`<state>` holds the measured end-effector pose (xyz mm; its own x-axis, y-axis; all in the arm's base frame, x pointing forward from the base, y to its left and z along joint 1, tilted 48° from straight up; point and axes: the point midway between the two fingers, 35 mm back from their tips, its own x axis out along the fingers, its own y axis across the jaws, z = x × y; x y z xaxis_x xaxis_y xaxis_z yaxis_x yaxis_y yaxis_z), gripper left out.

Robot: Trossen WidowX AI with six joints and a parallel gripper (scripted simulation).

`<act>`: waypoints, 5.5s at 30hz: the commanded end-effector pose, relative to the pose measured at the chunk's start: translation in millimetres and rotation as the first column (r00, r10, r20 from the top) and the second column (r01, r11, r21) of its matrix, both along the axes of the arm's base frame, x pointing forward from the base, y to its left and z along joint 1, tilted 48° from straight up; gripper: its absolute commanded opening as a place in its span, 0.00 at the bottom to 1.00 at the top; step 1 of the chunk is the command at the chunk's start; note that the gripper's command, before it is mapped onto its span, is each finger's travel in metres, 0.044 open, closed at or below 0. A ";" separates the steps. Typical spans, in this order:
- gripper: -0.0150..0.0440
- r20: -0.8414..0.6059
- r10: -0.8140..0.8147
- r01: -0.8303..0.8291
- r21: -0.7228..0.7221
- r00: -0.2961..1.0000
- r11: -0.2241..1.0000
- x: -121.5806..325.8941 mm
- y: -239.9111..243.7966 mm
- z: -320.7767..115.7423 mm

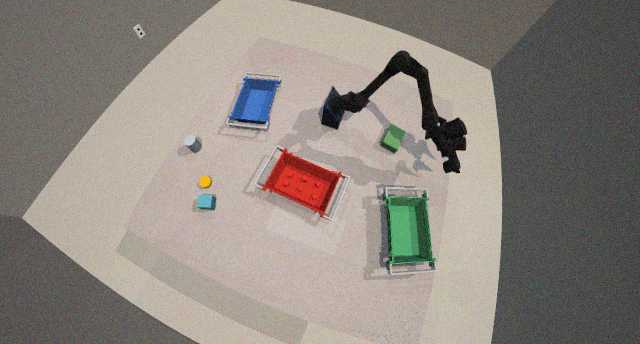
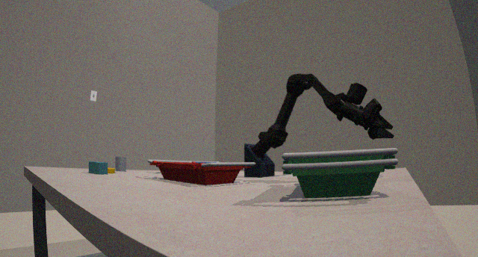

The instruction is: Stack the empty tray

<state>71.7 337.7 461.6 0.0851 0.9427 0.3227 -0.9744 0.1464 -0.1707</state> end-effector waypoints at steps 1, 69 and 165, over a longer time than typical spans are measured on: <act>0.89 0.000 0.000 0.000 0.000 1.000 1.000 0.0 0.0 0.0; 0.41 -0.770 -0.601 -0.337 -0.519 -0.214 0.785 302.9 -210.6 -333.7; 0.41 -0.760 -0.609 -0.326 -0.529 -0.228 0.783 321.1 -347.3 -396.7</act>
<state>388.8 10.3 107.0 -0.0080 0.7319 -0.6814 -0.0091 0.6813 0.7319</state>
